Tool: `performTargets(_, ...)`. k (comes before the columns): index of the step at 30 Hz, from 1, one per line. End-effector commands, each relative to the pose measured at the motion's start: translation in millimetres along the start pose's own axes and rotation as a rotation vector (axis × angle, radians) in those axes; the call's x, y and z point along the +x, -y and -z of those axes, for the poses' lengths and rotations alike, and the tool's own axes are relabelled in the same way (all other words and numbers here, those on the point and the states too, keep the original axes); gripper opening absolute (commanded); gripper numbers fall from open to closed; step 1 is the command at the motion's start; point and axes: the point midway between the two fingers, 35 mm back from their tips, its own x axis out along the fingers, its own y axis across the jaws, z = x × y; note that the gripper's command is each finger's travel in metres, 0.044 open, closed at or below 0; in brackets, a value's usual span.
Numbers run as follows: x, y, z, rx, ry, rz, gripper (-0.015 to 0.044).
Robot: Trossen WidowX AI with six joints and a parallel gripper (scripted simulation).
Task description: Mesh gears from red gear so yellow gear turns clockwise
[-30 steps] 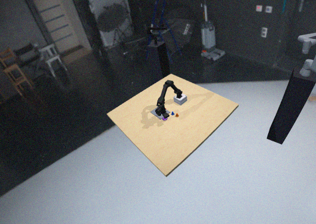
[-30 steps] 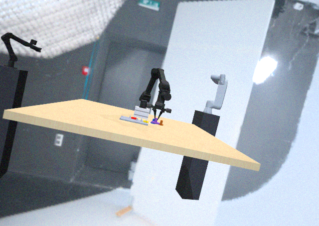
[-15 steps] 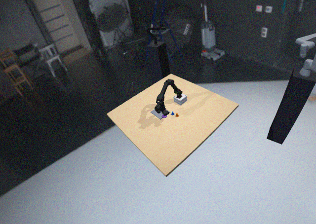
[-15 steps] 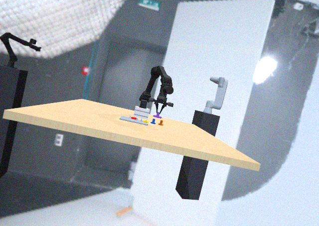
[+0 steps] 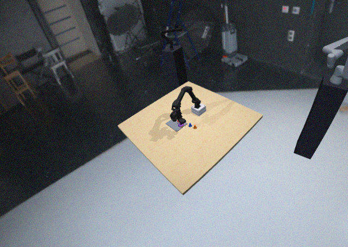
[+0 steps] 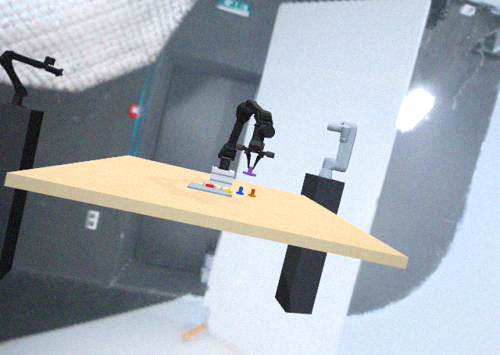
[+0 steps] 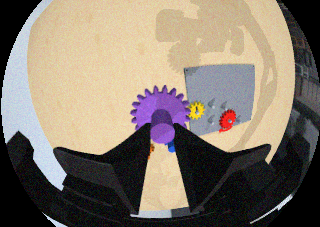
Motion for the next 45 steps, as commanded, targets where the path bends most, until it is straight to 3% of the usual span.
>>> performTargets(1, -16.6, 0.1, 1.2, 0.004, 0.013, -0.004, 0.0000)
performTargets(8, -23.7, 1.4, 3.2, 0.004, 0.012, -0.003, 0.0000)
performTargets(45, 7.6, 50.5, 15.2, 0.004, 0.011, 0.002, 0.0000)
